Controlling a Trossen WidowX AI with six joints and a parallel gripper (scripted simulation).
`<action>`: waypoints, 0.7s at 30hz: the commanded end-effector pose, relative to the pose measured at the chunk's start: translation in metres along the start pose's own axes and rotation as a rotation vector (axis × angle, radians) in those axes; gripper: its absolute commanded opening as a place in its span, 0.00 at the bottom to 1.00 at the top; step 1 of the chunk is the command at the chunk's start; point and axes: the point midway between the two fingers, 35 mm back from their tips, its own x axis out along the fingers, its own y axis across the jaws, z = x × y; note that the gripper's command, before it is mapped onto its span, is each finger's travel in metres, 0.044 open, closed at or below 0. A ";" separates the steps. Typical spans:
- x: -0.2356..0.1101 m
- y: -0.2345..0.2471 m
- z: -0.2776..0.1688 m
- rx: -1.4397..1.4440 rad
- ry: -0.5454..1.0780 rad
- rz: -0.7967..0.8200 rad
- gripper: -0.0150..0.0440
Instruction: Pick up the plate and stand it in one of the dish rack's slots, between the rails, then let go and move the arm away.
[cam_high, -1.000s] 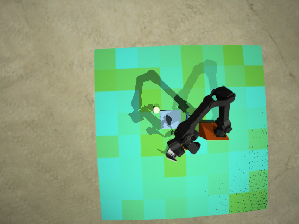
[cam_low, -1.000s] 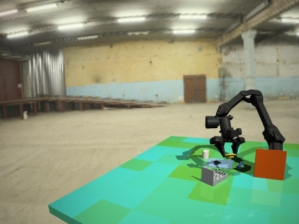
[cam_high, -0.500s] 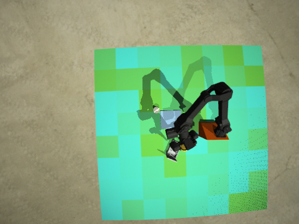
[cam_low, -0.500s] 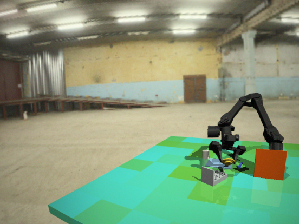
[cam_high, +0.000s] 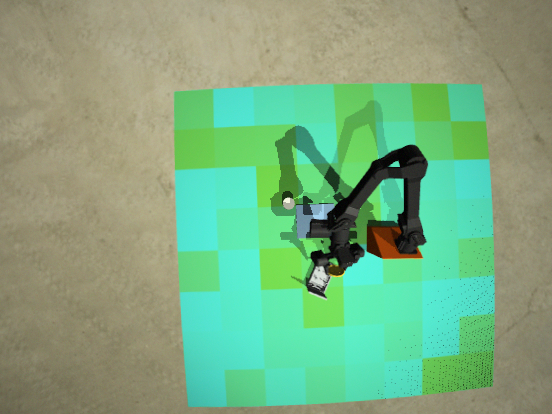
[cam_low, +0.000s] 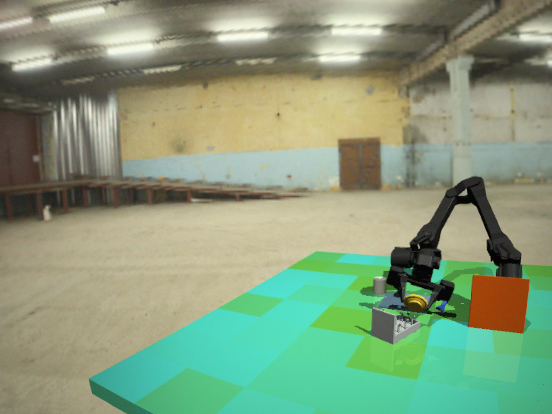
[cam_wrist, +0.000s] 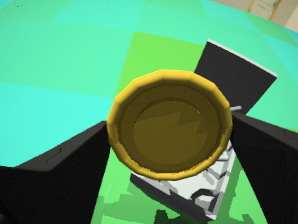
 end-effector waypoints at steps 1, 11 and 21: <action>-0.002 0.001 -0.004 0.038 -0.051 -0.091 0.25; -0.011 0.001 -0.018 0.109 -0.134 -0.295 0.25; -0.022 0.003 -0.026 0.147 -0.179 -0.453 0.25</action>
